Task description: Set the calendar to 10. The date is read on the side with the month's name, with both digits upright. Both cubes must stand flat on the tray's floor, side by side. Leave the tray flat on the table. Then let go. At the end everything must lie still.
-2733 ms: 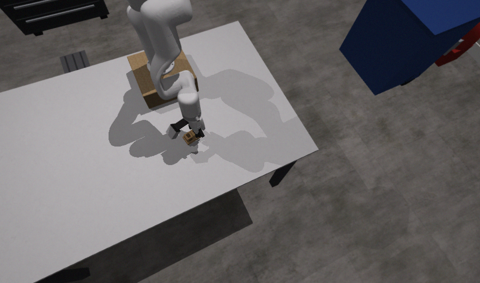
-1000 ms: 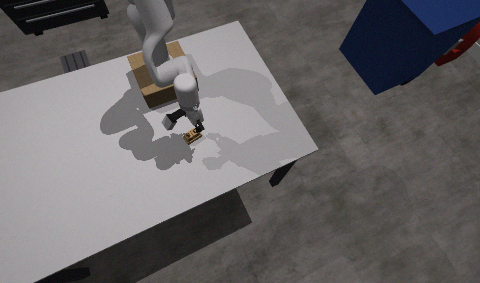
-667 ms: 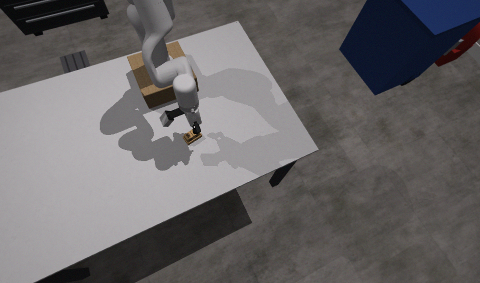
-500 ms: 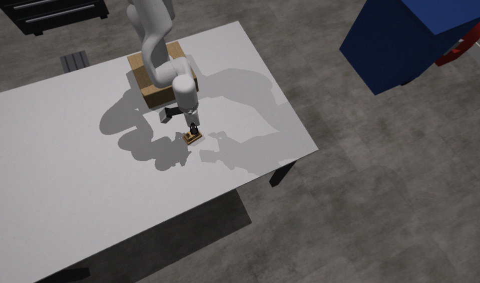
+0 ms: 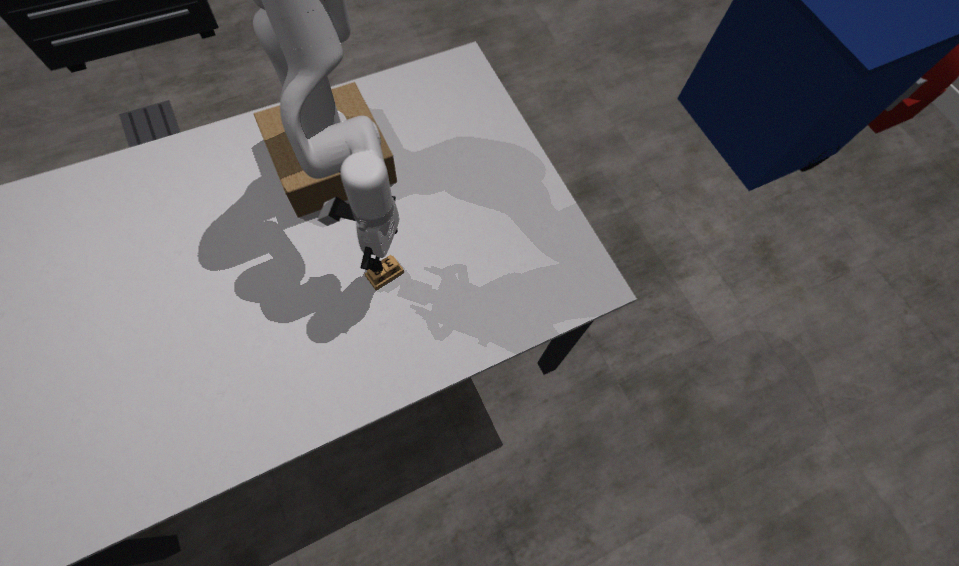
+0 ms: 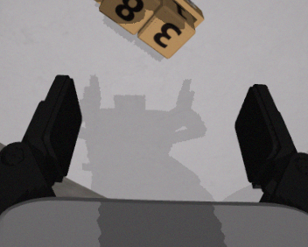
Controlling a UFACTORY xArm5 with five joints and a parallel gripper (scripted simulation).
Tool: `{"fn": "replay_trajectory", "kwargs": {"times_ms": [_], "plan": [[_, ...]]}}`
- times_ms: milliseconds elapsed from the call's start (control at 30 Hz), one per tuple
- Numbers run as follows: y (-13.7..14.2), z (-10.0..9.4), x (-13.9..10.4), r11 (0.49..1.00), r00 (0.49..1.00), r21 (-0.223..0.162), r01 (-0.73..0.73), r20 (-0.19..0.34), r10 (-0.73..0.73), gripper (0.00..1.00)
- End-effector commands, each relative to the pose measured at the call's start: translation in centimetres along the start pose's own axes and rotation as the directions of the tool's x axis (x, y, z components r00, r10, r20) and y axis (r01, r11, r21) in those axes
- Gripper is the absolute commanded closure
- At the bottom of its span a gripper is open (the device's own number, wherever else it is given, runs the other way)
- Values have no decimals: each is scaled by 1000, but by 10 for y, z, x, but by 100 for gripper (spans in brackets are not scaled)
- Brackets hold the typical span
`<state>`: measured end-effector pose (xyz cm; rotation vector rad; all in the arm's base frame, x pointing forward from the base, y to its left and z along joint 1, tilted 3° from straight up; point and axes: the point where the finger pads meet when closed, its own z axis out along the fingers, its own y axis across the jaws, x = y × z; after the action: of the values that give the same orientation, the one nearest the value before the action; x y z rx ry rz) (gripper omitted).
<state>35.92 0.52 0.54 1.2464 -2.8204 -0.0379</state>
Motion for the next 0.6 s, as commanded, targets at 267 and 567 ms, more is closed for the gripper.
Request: {"fn": "replay_trajectory", "kwargs": {"times_ms": [267, 567], "plan": [[-5, 1, 3, 887, 887, 0, -461, 3, 461, 0], [-8, 2, 5, 708, 708, -1, -706, 3, 706, 0]]}}
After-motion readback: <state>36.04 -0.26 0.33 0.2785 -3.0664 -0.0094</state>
